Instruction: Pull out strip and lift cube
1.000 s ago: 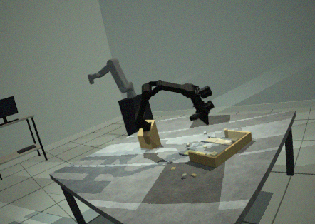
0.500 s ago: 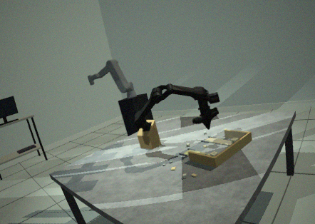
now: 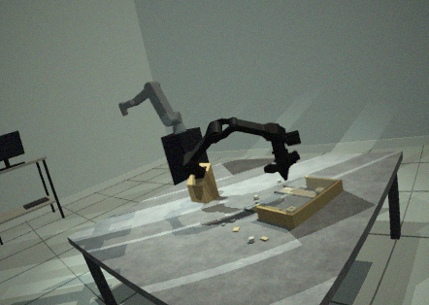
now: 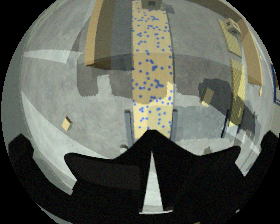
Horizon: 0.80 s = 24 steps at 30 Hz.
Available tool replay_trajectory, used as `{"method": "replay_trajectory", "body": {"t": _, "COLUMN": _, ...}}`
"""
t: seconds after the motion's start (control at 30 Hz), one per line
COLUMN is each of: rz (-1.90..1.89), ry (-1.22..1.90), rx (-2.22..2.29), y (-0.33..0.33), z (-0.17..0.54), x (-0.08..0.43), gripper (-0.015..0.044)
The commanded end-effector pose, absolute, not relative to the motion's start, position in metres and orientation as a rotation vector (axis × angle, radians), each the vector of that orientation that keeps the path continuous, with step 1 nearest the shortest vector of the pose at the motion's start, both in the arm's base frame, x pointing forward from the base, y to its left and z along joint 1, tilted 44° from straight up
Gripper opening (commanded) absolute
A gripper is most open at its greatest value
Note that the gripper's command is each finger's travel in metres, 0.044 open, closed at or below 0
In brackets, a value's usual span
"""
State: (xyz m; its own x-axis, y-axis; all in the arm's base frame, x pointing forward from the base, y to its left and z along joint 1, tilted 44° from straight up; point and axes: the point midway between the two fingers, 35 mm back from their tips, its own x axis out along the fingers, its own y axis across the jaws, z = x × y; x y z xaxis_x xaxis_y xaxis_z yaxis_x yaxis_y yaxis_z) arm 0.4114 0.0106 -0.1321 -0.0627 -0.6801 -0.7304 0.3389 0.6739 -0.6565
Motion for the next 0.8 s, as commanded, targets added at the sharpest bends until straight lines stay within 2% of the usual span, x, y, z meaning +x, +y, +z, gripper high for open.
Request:
{"method": "replay_trajectory", "body": {"t": 0.0, "rz": -0.860, "ry": 1.413, "rx": -0.321, "y": 0.003, "z": -0.140, "x": 0.407, "gripper": 0.0000}}
{"method": "replay_trajectory", "body": {"t": 0.77, "rz": -0.862, "ry": 1.412, "rx": -0.323, "y": -0.023, "z": -0.165, "x": 0.400, "gripper": 0.0000}}
